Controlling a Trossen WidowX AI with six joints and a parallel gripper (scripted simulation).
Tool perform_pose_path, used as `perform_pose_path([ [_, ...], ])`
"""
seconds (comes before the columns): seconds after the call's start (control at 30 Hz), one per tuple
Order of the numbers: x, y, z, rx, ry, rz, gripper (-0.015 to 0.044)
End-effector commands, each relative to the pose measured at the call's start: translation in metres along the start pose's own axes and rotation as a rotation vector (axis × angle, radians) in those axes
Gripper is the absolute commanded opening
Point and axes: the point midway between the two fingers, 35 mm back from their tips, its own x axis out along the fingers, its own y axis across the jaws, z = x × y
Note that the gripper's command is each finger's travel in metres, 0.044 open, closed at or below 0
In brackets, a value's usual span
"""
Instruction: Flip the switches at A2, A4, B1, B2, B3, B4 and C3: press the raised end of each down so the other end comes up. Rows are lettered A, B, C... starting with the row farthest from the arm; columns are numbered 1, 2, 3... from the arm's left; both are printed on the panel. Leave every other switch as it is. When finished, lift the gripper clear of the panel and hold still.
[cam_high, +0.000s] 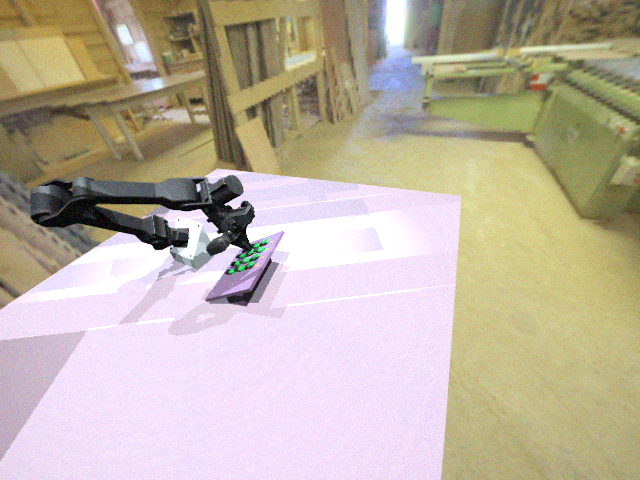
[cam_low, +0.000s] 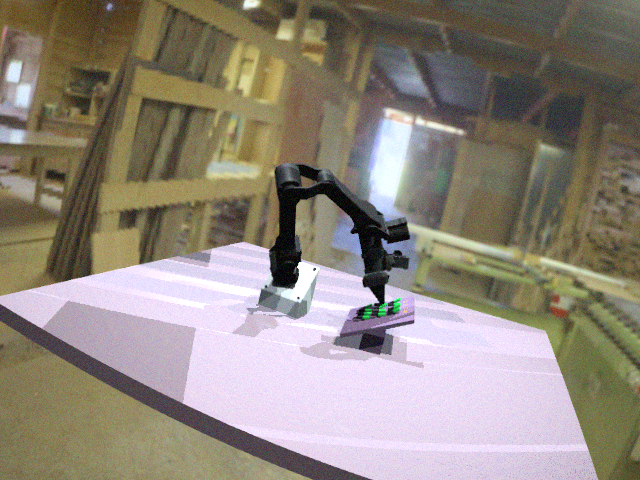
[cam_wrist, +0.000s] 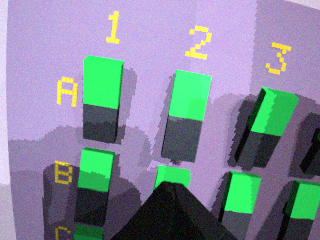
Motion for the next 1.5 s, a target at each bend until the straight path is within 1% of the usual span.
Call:
perform_pose_path([
  [0.0,0.0004,-0.0004,-0.0002,-0.004,0.000,-0.004,0.0000],
  [1.47,0.0063,-0.0005,-0.0001,-0.004,0.000,-0.005,0.0000],
])
